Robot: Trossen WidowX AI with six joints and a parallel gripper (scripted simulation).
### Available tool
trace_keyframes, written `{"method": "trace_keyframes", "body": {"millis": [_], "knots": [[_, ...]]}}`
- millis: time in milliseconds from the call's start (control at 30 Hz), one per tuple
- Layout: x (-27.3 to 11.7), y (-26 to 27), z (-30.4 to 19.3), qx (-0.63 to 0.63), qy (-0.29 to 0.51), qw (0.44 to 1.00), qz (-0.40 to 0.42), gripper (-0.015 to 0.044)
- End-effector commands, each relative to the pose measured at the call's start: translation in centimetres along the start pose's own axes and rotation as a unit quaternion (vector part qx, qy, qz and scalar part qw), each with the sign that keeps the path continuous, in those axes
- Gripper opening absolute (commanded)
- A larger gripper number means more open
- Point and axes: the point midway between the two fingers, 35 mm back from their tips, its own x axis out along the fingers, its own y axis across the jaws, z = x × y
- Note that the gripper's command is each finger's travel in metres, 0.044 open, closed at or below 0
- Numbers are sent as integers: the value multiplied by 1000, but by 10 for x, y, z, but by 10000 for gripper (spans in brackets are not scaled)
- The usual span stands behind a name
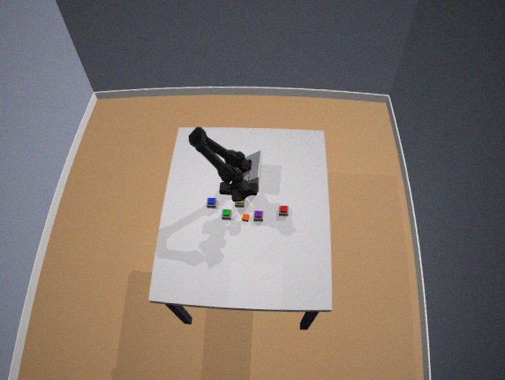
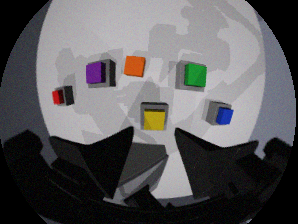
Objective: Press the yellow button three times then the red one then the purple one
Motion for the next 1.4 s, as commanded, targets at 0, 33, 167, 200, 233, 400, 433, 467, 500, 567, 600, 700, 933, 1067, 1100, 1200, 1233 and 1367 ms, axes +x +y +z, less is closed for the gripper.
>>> {"method": "trace_keyframes", "body": {"millis": [0, 33, 167, 200, 233, 400, 433, 467, 500, 567, 600, 700, 933, 1067, 1100, 1200, 1233, 1367], "knots": [[3, -1, 0, -2, -2, 1000, -3, 59], [3, -1, 0, -2, -2, 1000, -3, 32], [3, -1, 0, -2, -2, 1000, -3, 20], [3, -1, 0, -2, -2, 1000, -3, 20], [3, -1, 0, -2, -2, 1000, -3, 20], [6, -1, 0, -2, -2, 1000, -3, 20], [7, -1, 0, -2, -2, 1000, -3, 20], [9, -1, 0, -2, -2, 1000, -3, 20], [10, -1, 0, -2, -2, 1000, -3, 20], [14, -1, 0, -2, -2, 1000, -3, 20], [15, -1, 0, -2, -2, 1000, -3, 20], [20, -1, 0, -2, -2, 1000, -3, 20], [31, -1, 0, -2, -2, 1000, -4, 20], [36, -1, 0, -2, -2, 1000, -4, 20], [37, -1, 0, -2, -2, 1000, -4, 20], [37, -1, 0, -2, -2, 1000, -4, 20], [37, -1, 0, -2, -2, 1000, -4, 20], [37, -1, 0, -2, -2, 1000, -4, 20]]}}
